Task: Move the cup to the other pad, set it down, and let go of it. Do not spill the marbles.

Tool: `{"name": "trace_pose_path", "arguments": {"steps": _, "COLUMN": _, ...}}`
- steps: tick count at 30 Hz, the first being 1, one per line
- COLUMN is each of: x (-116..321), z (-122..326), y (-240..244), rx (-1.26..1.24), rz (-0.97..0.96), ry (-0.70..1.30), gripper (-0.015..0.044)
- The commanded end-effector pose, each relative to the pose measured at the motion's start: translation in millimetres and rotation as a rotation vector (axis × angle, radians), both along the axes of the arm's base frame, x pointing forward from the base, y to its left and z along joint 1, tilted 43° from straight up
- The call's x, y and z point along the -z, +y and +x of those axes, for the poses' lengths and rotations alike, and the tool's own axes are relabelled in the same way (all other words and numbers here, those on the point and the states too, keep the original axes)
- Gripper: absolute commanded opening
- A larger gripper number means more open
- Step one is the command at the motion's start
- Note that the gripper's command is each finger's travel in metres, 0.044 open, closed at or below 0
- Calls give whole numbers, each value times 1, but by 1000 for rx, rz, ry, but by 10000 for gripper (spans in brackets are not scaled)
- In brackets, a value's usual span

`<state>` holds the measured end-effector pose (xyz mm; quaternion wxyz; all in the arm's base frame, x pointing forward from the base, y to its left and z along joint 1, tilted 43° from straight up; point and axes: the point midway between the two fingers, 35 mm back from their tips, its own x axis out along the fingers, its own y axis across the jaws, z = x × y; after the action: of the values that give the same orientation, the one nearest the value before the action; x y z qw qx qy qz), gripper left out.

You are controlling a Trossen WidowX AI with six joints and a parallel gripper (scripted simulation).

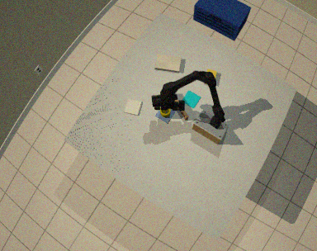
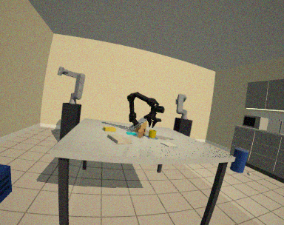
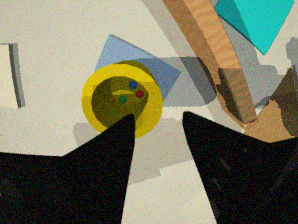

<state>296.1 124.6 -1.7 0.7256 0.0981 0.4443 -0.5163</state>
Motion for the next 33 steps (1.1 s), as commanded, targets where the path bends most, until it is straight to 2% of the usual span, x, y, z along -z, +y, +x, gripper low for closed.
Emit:
{"name": "trace_pose_path", "arguments": {"steps": 1, "x": 5, "z": 1, "y": -4, "rx": 3, "rz": -6, "ry": -5, "gripper": 167}}
{"name": "trace_pose_path", "arguments": {"steps": 33, "x": 42, "z": 5, "y": -39, "rx": 3, "rz": -8, "ry": -6, "gripper": 167}}
